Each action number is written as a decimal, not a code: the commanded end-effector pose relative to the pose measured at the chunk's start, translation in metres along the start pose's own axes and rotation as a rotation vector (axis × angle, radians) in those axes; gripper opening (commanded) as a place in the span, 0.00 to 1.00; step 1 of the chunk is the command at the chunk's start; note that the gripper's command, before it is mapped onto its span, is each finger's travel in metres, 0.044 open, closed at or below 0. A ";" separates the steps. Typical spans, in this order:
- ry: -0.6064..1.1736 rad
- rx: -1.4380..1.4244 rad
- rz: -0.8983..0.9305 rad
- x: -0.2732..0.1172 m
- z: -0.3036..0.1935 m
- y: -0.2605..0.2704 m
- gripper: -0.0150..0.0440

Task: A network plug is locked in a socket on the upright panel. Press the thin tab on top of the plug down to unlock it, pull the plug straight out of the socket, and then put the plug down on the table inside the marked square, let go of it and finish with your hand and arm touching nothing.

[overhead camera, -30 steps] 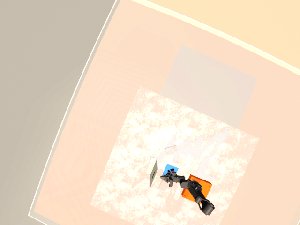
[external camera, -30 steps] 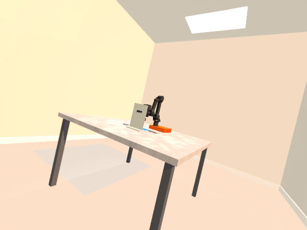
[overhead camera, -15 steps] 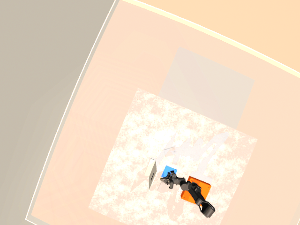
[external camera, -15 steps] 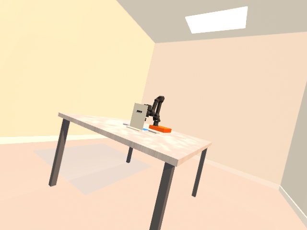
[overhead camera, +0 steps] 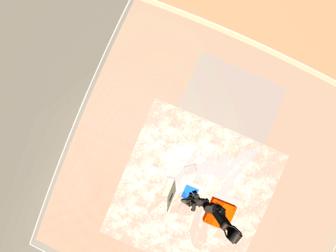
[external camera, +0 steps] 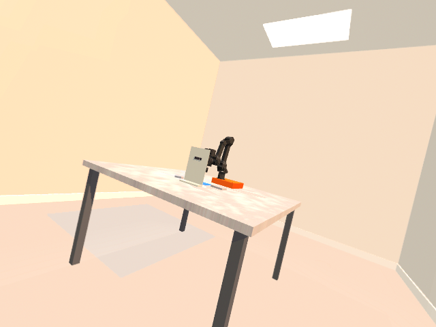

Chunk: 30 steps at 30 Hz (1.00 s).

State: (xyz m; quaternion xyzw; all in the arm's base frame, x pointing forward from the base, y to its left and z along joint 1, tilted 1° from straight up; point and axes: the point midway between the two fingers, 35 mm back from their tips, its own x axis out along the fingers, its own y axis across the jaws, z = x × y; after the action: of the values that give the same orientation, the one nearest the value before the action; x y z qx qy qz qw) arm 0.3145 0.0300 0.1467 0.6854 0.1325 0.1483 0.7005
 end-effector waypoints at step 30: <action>0.001 0.000 -0.001 -0.012 -0.001 0.008 0.25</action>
State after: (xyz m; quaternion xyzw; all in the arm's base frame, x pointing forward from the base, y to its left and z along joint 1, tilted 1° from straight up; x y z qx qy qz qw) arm 0.3018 0.0267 0.1476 0.6868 0.1367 0.1446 0.6990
